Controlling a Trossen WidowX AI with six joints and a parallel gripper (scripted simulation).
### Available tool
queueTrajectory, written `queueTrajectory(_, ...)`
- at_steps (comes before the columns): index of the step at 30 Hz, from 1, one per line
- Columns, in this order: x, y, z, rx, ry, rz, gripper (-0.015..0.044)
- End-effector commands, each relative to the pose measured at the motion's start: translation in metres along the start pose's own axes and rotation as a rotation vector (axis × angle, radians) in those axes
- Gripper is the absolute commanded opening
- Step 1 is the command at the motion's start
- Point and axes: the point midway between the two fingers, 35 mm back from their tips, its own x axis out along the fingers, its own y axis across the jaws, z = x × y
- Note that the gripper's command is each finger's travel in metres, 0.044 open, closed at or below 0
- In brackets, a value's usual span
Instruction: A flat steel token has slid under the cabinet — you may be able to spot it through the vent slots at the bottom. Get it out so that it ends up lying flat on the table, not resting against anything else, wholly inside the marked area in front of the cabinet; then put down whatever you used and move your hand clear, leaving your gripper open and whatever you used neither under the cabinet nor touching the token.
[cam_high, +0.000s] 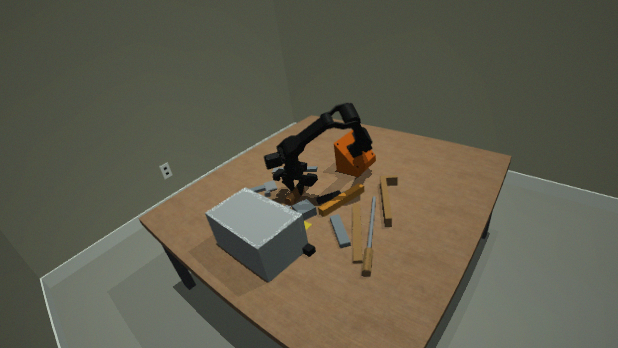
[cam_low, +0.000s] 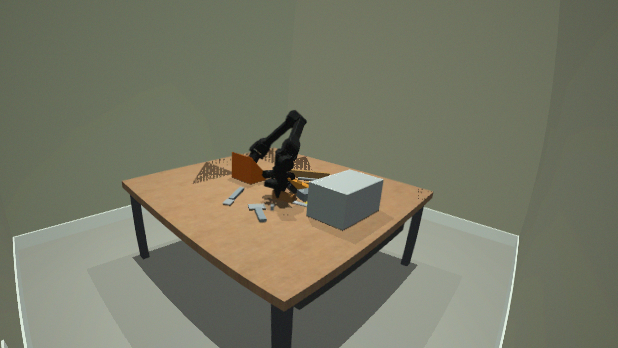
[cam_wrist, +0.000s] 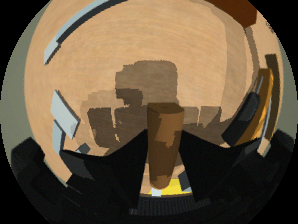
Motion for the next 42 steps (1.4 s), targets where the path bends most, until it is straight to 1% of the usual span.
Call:
queueTrajectory(1, 0.000, 0.000, -0.006, -0.002, 0.002, 0.002, 0.0000)
queueTrajectory(42, -0.001, 0.001, -0.053, -0.003, 0.004, 0.001, 0.0000)
